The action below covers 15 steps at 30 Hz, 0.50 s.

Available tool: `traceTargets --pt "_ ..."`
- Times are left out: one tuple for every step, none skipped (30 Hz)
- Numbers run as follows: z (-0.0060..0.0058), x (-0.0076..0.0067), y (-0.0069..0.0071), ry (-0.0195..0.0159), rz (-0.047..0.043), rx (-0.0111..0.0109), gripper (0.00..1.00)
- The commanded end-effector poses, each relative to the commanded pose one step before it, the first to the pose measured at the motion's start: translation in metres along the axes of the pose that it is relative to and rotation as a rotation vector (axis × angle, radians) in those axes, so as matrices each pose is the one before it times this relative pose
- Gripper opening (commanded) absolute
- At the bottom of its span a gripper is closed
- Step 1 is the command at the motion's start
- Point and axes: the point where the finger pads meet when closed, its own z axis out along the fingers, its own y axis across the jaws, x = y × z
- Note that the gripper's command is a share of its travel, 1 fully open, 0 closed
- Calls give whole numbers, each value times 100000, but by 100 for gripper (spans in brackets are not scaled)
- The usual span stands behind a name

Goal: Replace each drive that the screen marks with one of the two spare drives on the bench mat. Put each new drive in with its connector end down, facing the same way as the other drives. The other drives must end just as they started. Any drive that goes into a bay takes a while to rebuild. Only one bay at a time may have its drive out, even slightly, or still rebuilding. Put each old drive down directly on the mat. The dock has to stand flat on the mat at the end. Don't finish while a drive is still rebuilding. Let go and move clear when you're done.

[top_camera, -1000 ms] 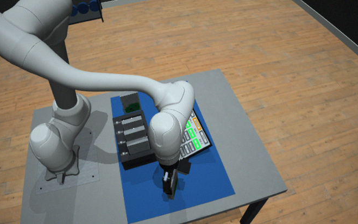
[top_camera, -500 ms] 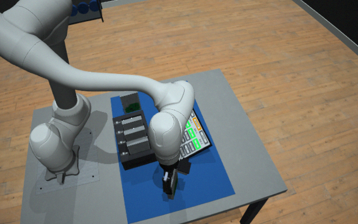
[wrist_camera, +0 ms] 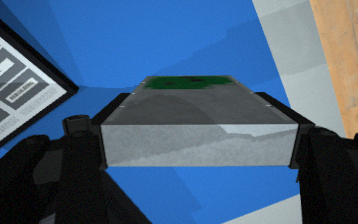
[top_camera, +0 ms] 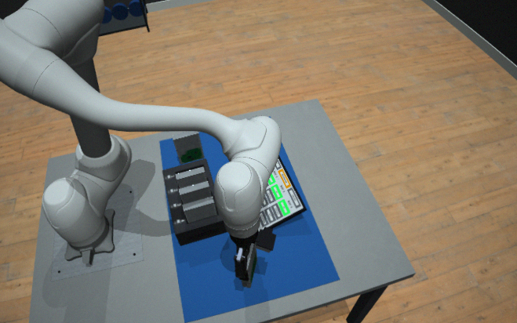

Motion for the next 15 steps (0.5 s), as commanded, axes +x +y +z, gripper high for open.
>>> traceTargets --pt "-137 41 -5 122 13 30 10" --pt "-43 0 0 0 0 0 10" --pt "-53 0 0 0 0 0 10" --pt "-63 0 0 0 0 0 10" --pt "-73 0 0 0 0 0 10" --pt "-85 0 0 0 0 0 10" --pt "-96 0 0 0 0 0 10" --pt "-108 0 0 0 0 0 10" --pt "-120 0 0 0 0 0 10" --pt "-133 0 0 0 0 0 10" --pt "-145 0 0 0 0 0 10" --pt "-158 0 0 0 0 0 10" --pt "-171 0 0 0 0 0 10" --pt "0 0 0 0 0 0 10" --pt "0 0 0 0 0 0 10"
